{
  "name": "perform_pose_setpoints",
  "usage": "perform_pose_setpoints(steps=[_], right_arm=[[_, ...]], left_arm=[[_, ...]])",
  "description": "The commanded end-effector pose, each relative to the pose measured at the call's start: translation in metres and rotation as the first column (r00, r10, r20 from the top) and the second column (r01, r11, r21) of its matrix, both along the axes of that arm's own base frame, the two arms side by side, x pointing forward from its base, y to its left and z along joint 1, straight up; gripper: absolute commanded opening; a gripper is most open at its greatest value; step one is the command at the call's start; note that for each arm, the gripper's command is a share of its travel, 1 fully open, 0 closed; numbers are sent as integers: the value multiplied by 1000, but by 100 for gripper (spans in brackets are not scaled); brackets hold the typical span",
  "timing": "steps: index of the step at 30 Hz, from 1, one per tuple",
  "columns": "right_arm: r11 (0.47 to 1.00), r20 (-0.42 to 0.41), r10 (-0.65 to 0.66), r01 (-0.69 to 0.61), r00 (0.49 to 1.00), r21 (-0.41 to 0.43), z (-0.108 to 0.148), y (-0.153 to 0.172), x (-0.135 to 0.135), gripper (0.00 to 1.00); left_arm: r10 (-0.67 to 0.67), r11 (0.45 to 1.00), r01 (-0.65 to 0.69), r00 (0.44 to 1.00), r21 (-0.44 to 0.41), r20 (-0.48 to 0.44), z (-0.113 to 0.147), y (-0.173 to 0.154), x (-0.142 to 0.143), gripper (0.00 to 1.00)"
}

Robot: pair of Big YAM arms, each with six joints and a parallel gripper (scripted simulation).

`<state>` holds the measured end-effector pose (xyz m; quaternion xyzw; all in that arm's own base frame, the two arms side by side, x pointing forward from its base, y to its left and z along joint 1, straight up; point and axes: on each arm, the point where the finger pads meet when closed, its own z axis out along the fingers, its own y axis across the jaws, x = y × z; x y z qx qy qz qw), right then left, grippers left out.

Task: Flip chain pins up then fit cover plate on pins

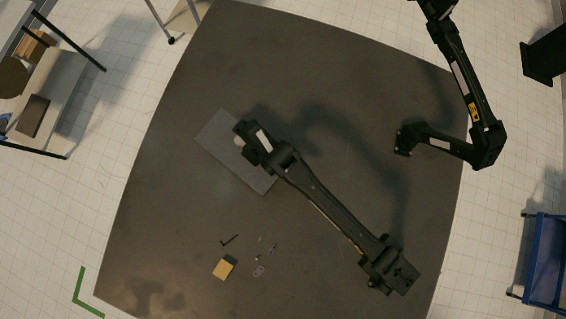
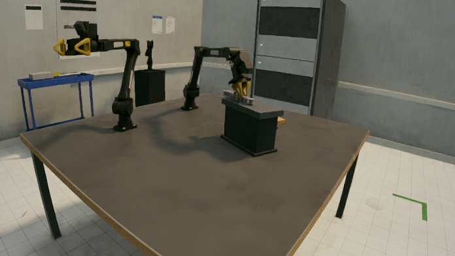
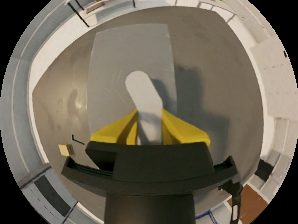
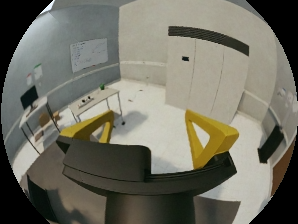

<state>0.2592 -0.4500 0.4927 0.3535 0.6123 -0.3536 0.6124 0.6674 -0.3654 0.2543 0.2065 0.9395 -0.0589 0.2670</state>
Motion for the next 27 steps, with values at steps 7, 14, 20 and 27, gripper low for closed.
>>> perform_pose_setpoints(steps=[7, 14, 20, 27], right_arm=[[1000, 15, 9, -8, 1000, -26, 14, 6, 2, 100], [1000, 15, 9, -8, 1000, -26, 14, 6, 2, 100], [1000, 15, 9, -8, 1000, -26, 14, 6, 2, 100], [1000, 15, 9, -8, 1000, -26, 14, 6, 2, 100]], left_arm=[[6, 1000, -5, 999, -20, 34, 22, 0, 21, 23], [7, 1000, -6, 999, -20, 34, 21, -2, 28, 23], [7, 1000, -6, 999, -19, 33, 21, -4, 31, 23], [7, 1000, -6, 999, -19, 32, 20, -6, 37, 23]])
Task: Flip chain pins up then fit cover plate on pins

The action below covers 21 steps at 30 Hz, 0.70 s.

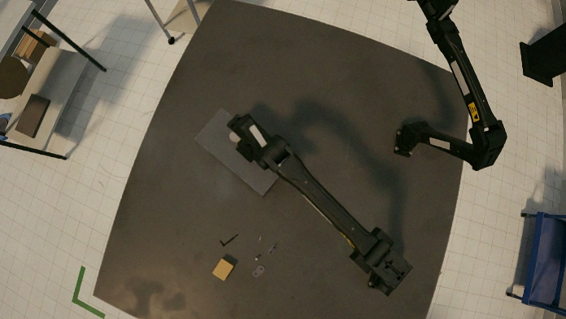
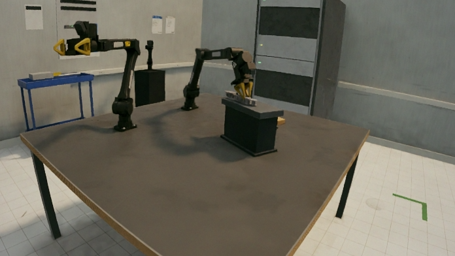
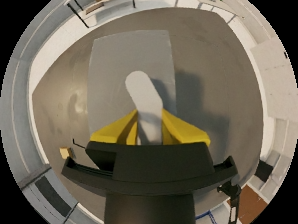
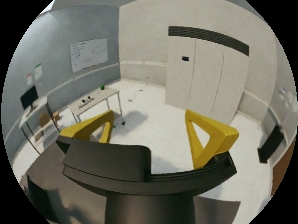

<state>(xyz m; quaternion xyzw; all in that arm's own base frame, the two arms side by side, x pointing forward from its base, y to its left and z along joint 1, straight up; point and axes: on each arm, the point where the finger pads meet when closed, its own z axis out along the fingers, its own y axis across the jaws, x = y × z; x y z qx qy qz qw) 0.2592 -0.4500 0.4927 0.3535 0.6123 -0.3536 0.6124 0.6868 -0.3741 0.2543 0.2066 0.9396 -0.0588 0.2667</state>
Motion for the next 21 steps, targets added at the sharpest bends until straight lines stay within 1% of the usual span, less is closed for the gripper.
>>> perform_pose_setpoints(steps=[1, 11, 12, 13, 21], right_arm=[[1000, 15, 9, -8, 1000, -26, 14, 6, 2, 100], [1000, 15, 9, -8, 1000, -26, 14, 6, 2, 100], [1000, 15, 9, -8, 1000, -26, 14, 6, 2, 100], [1000, 15, 9, -8, 1000, -26, 14, 6, 2, 100], [1000, 15, 9, -8, 1000, -26, 14, 6, 2, 100]], left_arm=[[7, 1000, -7, 999, -19, 33, 20, 3, 18, 23], [7, 1000, -7, 999, -18, 31, 19, 0, 24, 23], [1, 1000, 0, 1000, -20, 31, 19, -7, 21, 23], [5, 1000, -4, 1000, -18, 30, 18, -3, 25, 23], [6, 1000, -6, 1000, -17, 30, 18, -4, 31, 23]])
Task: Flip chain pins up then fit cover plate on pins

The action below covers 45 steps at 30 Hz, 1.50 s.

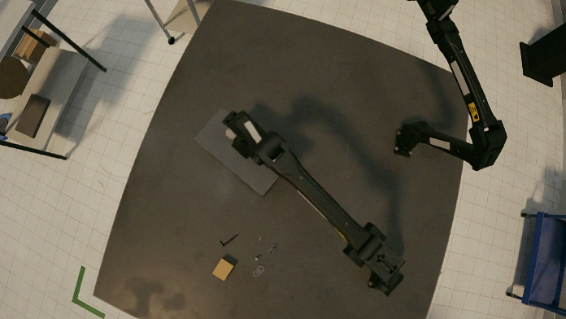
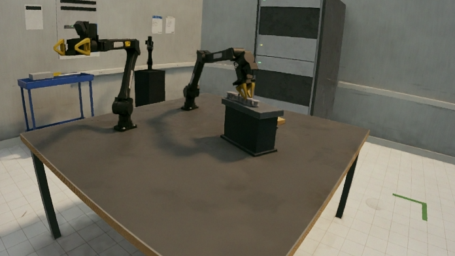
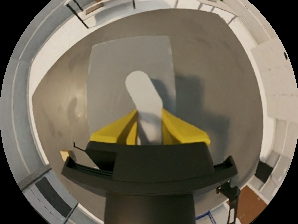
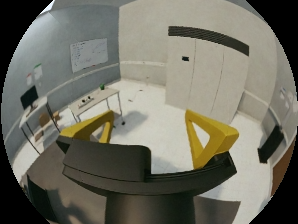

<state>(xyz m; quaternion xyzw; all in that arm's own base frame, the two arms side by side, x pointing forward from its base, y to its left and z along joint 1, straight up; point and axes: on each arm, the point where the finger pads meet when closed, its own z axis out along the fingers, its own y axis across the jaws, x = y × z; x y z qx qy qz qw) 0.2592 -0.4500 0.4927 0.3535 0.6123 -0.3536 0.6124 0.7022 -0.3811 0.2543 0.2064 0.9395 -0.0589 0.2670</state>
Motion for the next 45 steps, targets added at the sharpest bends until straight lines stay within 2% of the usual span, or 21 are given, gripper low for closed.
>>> perform_pose_setpoints(steps=[1, 45], right_arm=[[1000, 15, 9, -8, 1000, -26, 14, 6, 2, 100], [1000, 15, 9, -8, 1000, -26, 14, 6, 2, 100]], left_arm=[[5, 1000, -5, 1000, -17, 29, 17, 3, 16, 23], [6, 1000, -6, 1000, -13, 21, 12, -6, 35, 23]])
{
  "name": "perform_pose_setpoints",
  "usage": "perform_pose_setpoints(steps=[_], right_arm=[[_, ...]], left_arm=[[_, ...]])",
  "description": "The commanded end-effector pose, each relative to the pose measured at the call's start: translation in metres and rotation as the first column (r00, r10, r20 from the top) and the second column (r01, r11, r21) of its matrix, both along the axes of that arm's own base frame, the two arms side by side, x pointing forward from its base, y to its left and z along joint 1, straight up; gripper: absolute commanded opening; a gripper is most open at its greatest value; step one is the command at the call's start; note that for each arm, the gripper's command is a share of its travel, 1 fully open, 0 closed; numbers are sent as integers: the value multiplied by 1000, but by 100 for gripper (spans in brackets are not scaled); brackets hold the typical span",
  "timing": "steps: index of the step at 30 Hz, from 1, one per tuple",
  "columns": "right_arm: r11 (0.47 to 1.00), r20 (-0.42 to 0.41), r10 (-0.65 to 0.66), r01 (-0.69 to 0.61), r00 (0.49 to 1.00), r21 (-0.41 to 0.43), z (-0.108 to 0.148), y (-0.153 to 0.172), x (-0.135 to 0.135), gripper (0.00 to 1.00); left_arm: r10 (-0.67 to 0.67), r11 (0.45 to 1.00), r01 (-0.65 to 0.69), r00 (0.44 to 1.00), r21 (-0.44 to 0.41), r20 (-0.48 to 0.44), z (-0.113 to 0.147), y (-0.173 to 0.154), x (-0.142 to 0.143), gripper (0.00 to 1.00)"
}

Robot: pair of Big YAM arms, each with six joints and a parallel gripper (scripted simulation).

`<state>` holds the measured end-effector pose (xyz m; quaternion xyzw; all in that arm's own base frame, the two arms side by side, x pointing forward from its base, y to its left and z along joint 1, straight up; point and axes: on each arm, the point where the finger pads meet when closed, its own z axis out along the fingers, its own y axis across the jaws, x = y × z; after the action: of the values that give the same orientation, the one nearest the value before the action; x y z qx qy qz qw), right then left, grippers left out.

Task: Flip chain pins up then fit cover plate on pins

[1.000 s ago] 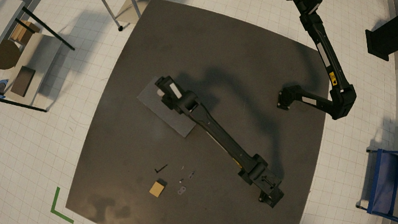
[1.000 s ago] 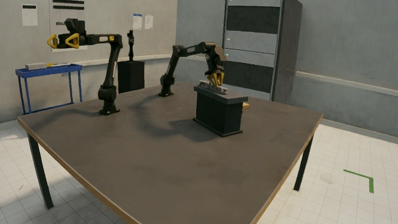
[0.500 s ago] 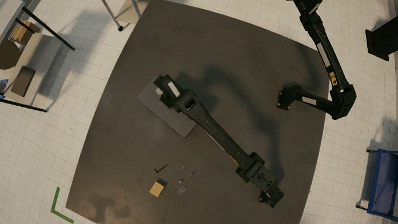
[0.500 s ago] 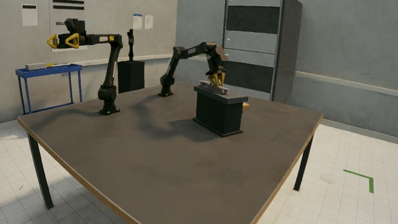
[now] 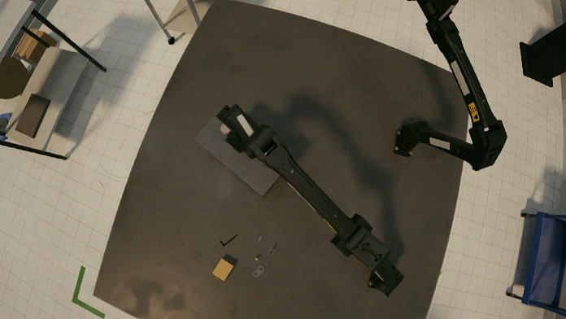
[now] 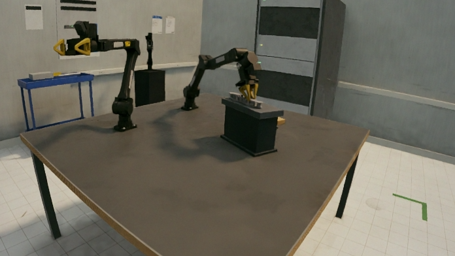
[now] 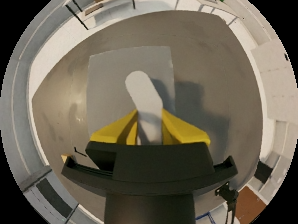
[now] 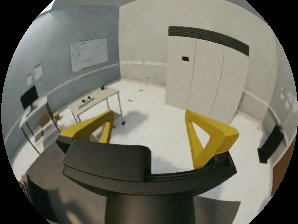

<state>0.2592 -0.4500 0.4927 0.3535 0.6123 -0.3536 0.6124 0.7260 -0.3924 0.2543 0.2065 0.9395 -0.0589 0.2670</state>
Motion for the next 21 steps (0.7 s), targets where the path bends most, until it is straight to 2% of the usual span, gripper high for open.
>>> perform_pose_setpoints(steps=[1, 8, 9, 11, 13, 14, 15, 16, 21], right_arm=[[1000, 15, 9, -8, 1000, -26, 14, 6, 2, 100], [1000, 15, 9, -8, 1000, -26, 14, 6, 2, 100], [1000, 15, 9, -8, 1000, -26, 14, 6, 2, 100], [1000, 15, 9, -8, 1000, -26, 14, 6, 2, 100], [1000, 15, 9, -8, 1000, -26, 14, 6, 2, 100], [1000, 15, 9, -8, 1000, -26, 14, 6, 2, 100], [1000, 15, 9, -8, 1000, -26, 14, 6, 2, 100], [1000, 15, 9, -8, 1000, -26, 14, 6, 2, 100], [1000, 15, 9, -8, 1000, -26, 14, 6, 2, 100]], left_arm=[[6, 1000, -6, 1000, -13, 20, 12, 5, 11, 100], [9, 1000, -8, 1000, -14, 27, 16, 6, 11, 100], [9, 1000, -8, 999, -18, 35, 24, 7, 10, 100], [10, 999, -8, 997, -38, 72, 57, 10, 4, 100], [10, 999, -8, 997, -38, 72, 57, 10, 4, 100], [4, 1000, -3, 999, -27, 51, 38, 3, 5, 100], [10, 1000, -9, 999, -26, 51, 37, 8, 8, 100], [10, 1000, -9, 999, -17, 36, 23, 7, 10, 100], [10, 1000, -9, 999, -15, 33, 29, 7, 10, 100]])
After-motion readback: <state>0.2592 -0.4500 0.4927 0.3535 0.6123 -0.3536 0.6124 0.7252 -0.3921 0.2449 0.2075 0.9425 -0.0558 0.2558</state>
